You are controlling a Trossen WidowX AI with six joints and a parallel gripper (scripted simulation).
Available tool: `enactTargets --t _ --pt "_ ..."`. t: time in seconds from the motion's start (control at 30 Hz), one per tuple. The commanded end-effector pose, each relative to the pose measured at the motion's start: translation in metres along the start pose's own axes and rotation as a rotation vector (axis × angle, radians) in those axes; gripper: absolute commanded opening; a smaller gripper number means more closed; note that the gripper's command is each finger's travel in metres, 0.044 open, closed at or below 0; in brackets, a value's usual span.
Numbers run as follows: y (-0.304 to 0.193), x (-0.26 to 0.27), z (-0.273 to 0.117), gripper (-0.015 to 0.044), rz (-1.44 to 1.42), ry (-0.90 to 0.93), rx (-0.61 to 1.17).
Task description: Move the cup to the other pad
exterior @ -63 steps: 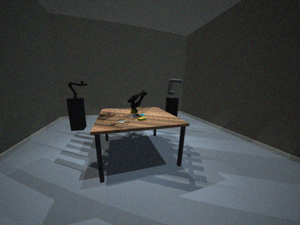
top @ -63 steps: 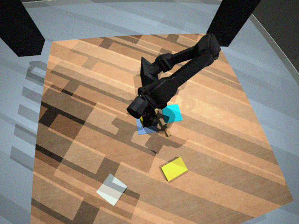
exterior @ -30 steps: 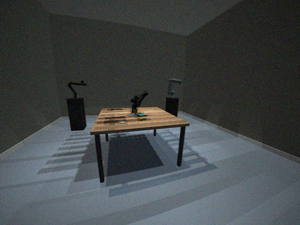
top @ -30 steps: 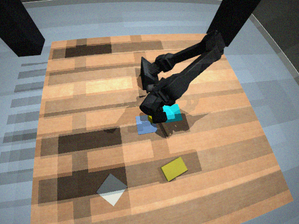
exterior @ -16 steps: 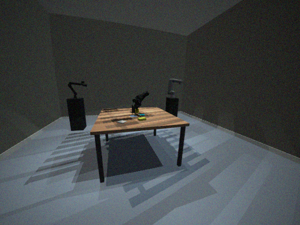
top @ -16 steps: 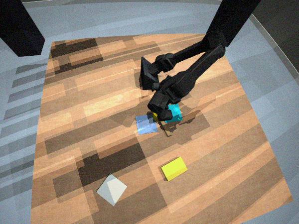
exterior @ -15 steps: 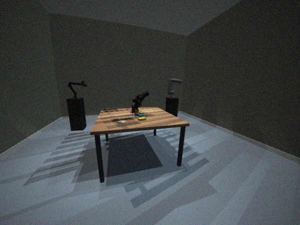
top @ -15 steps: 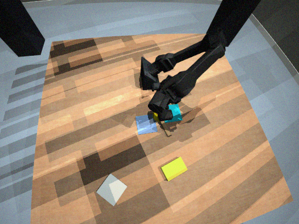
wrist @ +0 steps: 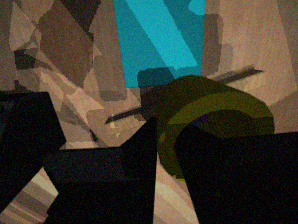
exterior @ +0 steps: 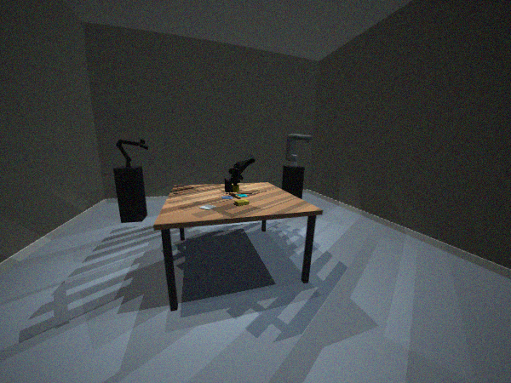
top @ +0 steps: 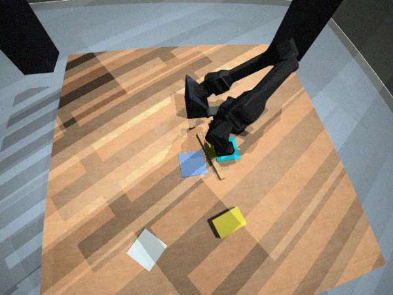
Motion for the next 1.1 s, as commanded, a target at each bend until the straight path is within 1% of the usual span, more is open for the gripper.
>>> enactTargets --t 0.0,1.07 --pt "0.007 0.004 0.000 0.0000 0.005 0.001 -0.004" --pt "0.057 0.030 -0.001 0.0000 0.006 0.002 -0.007"
Point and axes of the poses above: the point midway between the two fingers, 35 mm back from their tips, its own z axis out along the fingers, its own x axis across the jaws, y = z × x, the point moved 8 cm from there along -z, back along the fingers, and after that the axes turned 10 degrees about z, right-handed, at the moved point
